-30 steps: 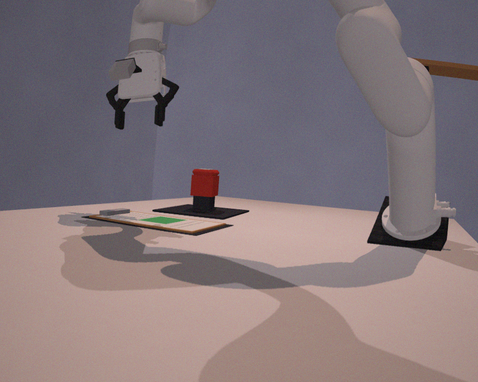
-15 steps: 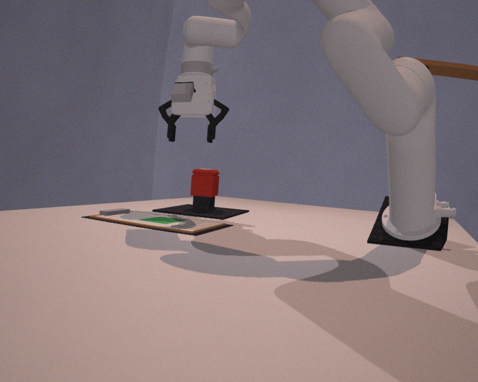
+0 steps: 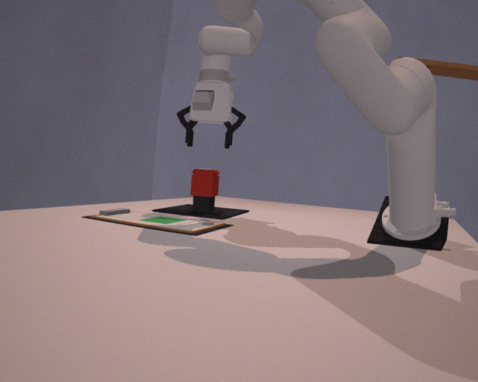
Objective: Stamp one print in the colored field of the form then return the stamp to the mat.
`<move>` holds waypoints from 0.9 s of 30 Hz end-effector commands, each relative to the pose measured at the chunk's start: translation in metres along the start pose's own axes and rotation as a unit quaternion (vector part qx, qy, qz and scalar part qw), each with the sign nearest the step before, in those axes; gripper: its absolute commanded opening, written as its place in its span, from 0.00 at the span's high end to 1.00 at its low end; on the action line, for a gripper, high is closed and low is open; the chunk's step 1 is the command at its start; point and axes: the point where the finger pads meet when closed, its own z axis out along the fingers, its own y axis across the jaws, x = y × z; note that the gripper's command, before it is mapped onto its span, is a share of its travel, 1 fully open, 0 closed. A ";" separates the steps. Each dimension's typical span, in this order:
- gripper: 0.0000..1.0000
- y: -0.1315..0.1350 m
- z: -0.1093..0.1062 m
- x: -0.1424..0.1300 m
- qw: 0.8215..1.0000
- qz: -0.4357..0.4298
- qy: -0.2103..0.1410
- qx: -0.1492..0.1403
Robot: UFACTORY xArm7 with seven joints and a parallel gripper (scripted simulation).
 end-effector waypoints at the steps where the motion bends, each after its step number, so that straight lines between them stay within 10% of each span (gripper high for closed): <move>1: 0.00 -0.001 -0.003 -0.002 1.000 0.001 -0.002 -0.001; 27: 0.00 0.002 -0.056 0.013 1.000 -0.026 -0.002 -0.004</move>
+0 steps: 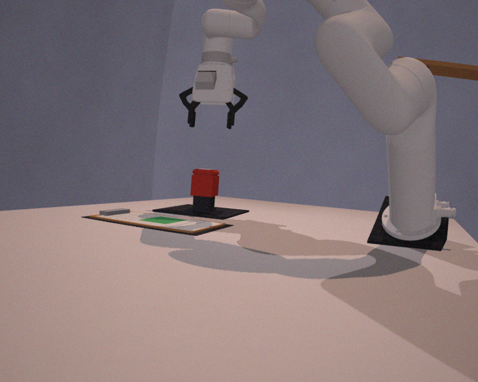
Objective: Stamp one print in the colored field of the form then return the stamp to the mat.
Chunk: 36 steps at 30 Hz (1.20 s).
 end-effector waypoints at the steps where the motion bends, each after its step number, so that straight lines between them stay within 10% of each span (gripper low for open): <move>1: 0.00 0.005 -0.011 0.023 0.999 -0.046 -0.002 -0.006; 12: 0.00 -0.003 -0.017 0.140 0.959 -0.284 0.008 -0.005; 26: 0.00 -0.055 0.011 0.296 0.801 -0.599 -0.003 0.000; 36: 0.00 -0.057 0.063 0.299 0.802 -0.598 -0.004 0.000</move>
